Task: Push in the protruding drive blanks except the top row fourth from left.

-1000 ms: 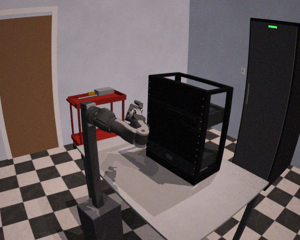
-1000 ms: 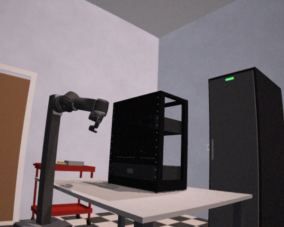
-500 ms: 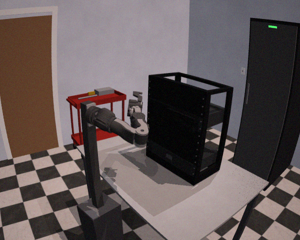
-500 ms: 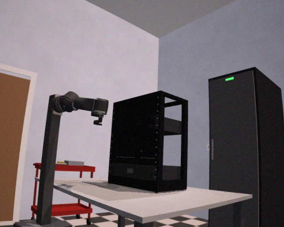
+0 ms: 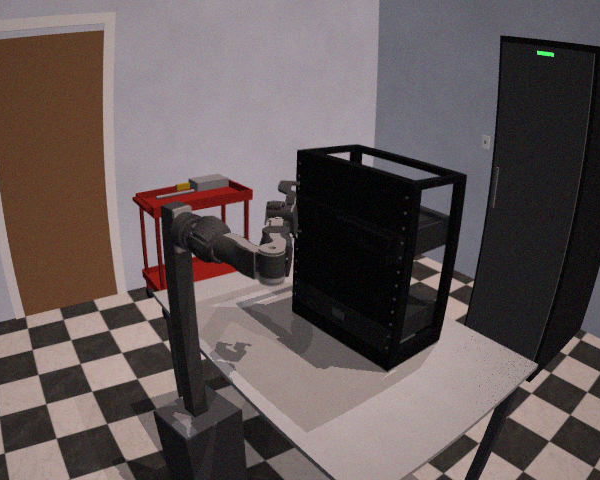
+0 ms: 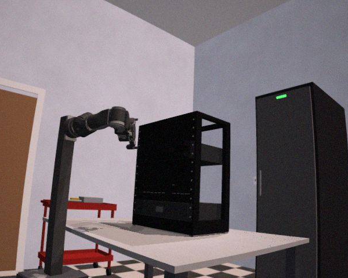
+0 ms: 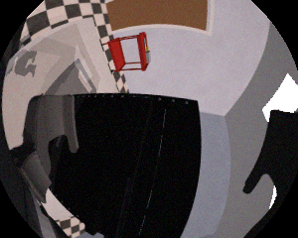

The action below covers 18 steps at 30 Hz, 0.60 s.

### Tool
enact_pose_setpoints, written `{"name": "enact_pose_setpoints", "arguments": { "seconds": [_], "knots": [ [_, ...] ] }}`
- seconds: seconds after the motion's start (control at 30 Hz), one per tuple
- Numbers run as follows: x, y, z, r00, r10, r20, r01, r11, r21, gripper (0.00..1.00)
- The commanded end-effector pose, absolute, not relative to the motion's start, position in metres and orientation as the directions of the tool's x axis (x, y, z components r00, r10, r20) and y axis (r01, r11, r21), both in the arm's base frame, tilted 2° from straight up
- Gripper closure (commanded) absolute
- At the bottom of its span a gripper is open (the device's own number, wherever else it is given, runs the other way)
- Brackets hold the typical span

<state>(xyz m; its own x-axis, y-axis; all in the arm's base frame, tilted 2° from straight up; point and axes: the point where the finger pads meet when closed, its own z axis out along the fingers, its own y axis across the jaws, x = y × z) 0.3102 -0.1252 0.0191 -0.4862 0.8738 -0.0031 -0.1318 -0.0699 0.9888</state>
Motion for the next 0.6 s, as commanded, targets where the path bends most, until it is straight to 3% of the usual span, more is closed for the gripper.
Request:
{"name": "enact_pose_setpoints", "arguments": {
  "seconds": [0.0,0.17,0.27,0.57],
  "knots": [
    [0.311,-0.136,0.025,-0.442,0.897,0.008,-0.179,-0.096,0.979,0.00],
    [0.311,-0.174,0.014,-0.293,0.956,0.013,-0.185,-0.070,0.980,0.00],
    [0.310,-0.181,0.011,-0.263,0.965,0.014,-0.182,-0.064,0.981,0.00],
    [0.300,-0.237,-0.024,-0.023,0.999,0.032,-0.103,-0.034,0.994,0.00]
  ]
}}
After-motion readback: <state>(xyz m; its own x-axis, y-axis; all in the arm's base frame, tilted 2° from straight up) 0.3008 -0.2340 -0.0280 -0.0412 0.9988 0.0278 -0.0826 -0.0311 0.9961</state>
